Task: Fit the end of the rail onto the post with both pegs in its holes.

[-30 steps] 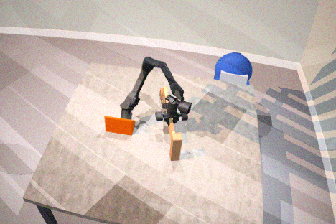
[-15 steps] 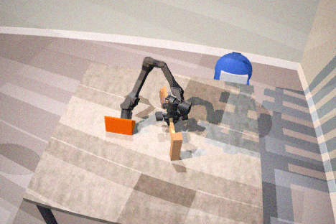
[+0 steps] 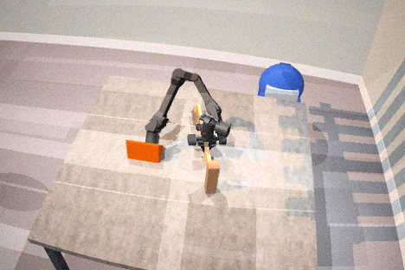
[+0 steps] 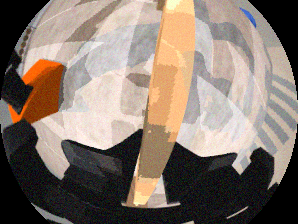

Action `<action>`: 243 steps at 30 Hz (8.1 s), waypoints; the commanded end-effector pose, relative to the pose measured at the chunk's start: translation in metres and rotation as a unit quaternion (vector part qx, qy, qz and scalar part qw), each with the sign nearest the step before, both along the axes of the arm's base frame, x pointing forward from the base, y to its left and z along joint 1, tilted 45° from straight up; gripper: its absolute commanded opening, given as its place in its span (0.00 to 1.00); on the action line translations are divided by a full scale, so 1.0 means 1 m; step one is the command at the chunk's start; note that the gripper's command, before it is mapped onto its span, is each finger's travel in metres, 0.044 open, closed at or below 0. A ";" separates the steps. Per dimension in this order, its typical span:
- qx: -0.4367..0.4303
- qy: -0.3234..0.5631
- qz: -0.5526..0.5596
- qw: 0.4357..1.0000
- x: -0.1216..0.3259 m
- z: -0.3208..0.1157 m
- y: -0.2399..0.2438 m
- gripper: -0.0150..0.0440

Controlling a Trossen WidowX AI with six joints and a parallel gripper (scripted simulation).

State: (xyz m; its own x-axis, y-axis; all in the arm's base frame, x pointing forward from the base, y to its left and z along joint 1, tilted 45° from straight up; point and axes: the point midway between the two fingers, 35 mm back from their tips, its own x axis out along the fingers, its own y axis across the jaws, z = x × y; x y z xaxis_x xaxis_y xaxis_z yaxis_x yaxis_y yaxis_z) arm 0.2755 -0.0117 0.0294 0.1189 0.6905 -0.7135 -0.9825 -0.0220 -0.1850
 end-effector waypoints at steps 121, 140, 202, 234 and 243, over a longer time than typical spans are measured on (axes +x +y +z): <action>0.000 -0.002 -0.002 1.000 0.004 -0.017 -0.021 0.25; 0.000 -0.002 -0.002 1.000 0.005 -0.021 -0.025 0.25; 0.000 -0.002 -0.002 1.000 0.008 -0.034 -0.039 0.25; -0.001 -0.002 -0.002 1.000 0.009 -0.040 -0.046 0.25; -0.001 -0.002 -0.002 1.000 0.010 -0.042 -0.048 0.25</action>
